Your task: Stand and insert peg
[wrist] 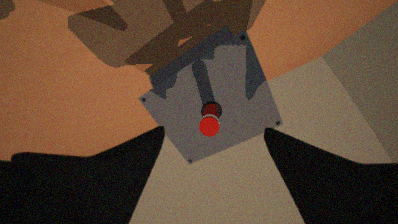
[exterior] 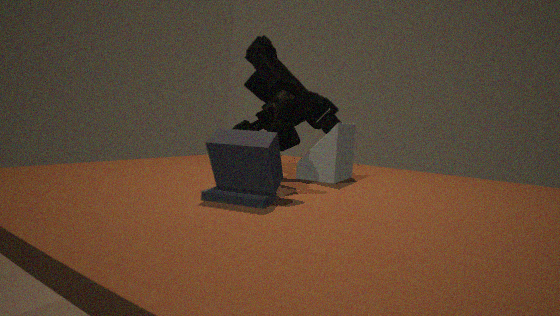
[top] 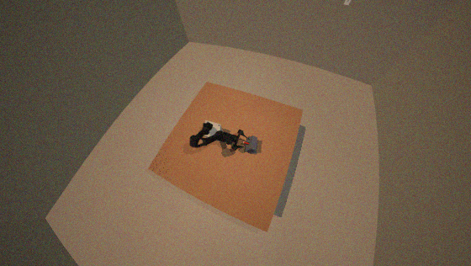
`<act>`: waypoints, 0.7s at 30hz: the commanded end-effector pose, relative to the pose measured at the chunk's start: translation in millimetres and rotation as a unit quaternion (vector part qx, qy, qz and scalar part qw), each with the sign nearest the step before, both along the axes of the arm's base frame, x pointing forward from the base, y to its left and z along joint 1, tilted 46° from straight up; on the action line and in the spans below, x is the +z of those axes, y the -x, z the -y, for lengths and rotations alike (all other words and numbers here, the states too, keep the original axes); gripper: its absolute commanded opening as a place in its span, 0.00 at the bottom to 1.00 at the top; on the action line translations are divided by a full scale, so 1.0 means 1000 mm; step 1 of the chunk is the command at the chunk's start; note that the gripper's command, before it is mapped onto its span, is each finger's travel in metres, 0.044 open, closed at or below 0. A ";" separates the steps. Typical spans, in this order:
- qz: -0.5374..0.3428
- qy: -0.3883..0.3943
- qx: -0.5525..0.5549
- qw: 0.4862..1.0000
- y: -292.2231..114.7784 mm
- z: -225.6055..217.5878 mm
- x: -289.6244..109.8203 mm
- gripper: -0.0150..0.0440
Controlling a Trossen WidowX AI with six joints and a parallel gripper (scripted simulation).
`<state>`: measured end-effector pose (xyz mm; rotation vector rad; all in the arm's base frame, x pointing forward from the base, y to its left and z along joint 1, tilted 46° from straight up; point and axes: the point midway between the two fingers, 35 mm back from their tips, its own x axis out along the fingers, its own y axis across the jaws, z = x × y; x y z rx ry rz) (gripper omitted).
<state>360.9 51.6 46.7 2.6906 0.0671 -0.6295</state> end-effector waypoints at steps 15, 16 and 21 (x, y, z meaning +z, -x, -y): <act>0.001 -0.001 -0.001 1.000 0.012 -0.002 0.010 1.00; 0.001 -0.001 -0.001 1.000 0.013 -0.002 0.010 1.00; 0.001 -0.001 -0.001 1.000 0.016 -0.002 0.013 1.00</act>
